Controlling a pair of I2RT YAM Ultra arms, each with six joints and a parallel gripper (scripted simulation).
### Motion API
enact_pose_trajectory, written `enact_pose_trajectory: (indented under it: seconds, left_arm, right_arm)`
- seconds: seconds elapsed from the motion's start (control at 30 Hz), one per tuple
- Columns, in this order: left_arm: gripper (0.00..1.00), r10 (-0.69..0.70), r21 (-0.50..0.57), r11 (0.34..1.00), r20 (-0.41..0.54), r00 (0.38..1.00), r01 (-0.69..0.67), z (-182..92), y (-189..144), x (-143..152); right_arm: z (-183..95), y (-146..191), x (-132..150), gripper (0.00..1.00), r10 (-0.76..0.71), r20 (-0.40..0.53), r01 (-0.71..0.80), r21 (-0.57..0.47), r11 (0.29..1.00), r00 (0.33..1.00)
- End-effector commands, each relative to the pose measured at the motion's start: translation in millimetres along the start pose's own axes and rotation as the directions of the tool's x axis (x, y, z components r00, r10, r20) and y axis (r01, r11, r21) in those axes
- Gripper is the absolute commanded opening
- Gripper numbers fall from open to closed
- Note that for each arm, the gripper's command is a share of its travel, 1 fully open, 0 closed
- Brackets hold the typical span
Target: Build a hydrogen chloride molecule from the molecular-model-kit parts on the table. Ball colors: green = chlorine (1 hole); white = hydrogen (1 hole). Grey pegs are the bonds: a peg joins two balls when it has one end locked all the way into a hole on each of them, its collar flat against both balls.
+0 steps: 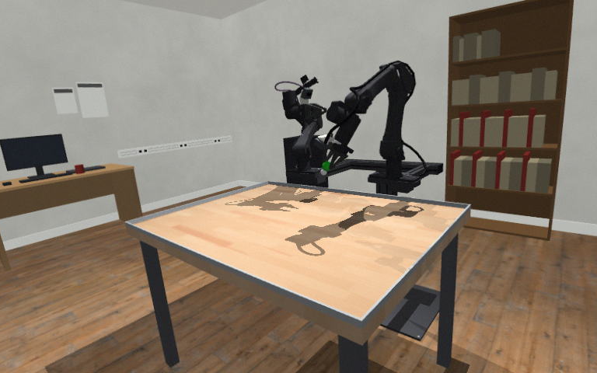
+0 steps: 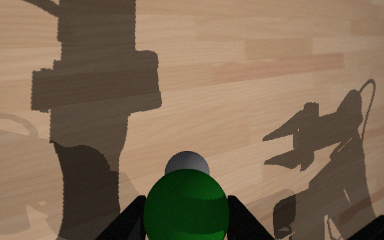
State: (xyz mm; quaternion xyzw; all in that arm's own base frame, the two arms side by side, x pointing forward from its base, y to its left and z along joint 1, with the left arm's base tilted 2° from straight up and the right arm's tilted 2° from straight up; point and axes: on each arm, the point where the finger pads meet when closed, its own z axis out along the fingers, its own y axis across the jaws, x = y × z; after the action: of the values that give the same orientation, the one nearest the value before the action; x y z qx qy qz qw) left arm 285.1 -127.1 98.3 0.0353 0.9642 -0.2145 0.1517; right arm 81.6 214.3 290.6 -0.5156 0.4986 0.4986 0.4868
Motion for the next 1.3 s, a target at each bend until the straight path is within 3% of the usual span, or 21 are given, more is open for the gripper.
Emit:
enact_pose_trajectory:
  seconds: [0.0,0.23,0.53,0.67,0.97,1.17,1.27]
  left_arm:
    - [0.0,0.117,-0.104,0.987,-0.064,0.991,-0.123,0.4,11.6,-0.8]
    - [0.0,0.23,-0.22,0.935,-0.22,0.948,-0.277,9.5,40.9,3.3]
    - [0.0,0.351,-0.275,0.805,-0.496,0.795,-0.526,14.0,80.7,10.9]
    - [0.0,0.353,-0.272,0.799,-0.51,0.785,-0.536,15.7,82.0,9.9]
    - [0.0,0.321,-0.29,0.852,-0.37,0.872,-0.437,13.5,71.9,-7.3]
    - [0.0,0.261,-0.345,0.843,-0.409,0.874,-0.413,28.8,79.7,5.0]
    - [0.0,0.188,-0.432,0.829,-0.385,0.903,-0.356,38.4,86.2,-1.5]
  right_arm:
    - [-1.3,1.3,-16.3,0.36,-0.05,0.015,0.05,0.004,0.999,0.999]
    - [-1.3,1.3,-16.3,0.36,-0.05,0.015,0.05,0.004,0.999,0.999]
    - [-1.3,1.3,-16.3,0.36,-0.05,0.015,0.05,0.004,0.999,0.999]
    - [-1.3,1.3,-16.3,0.36,-0.05,0.015,0.05,0.004,0.999,0.999]
    - [-1.3,1.3,-16.3,0.36,-0.05,0.015,0.05,0.004,0.999,0.999]
    - [-2.3,-21.1,-18.1,0.36,-0.027,0.009,0.026,0.095,0.995,1.0]
    - [-4.4,-40.4,-24.1,0.36,-0.023,0.006,0.022,0.181,0.983,1.0]
